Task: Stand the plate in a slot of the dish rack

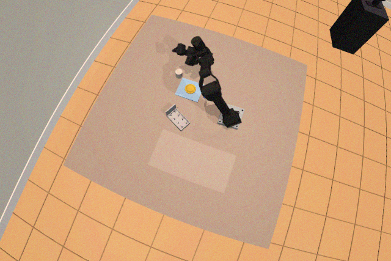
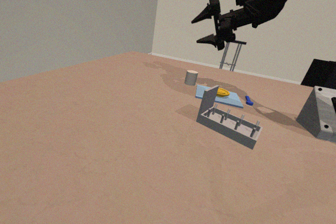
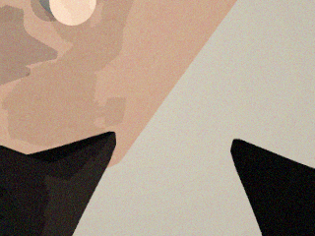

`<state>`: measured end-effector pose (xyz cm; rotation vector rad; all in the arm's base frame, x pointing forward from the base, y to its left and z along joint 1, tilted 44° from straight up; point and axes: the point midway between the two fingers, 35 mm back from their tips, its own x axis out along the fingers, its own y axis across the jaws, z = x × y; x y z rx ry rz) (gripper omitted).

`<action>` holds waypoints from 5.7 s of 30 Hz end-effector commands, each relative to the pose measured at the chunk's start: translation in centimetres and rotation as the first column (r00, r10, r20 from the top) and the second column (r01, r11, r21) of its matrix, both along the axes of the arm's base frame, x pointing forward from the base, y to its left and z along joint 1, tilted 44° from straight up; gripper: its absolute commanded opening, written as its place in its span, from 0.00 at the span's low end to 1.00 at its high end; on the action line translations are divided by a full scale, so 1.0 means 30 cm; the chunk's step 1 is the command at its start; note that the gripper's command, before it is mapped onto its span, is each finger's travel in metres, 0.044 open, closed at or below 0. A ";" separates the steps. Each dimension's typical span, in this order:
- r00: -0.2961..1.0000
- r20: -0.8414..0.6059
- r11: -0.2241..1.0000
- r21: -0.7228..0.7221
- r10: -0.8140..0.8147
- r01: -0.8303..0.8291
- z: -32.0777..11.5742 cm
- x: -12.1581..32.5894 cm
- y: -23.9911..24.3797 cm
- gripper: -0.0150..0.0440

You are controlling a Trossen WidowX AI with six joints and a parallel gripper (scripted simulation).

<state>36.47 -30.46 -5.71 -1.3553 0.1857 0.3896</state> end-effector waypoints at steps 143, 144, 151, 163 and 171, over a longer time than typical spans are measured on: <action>-0.067 -0.932 0.081 -0.040 0.355 0.996 0.008 -0.244 0.537 0.25; -0.067 -0.933 0.081 -0.041 0.354 0.996 0.020 -0.245 0.525 0.25; -0.068 -0.933 0.081 -0.042 0.353 0.996 0.098 -0.253 0.450 0.25; -0.068 -0.931 0.083 -0.040 0.359 0.996 0.203 -0.268 0.356 0.25; -0.122 -0.925 0.004 -0.129 0.359 0.992 0.254 -0.267 0.390 0.25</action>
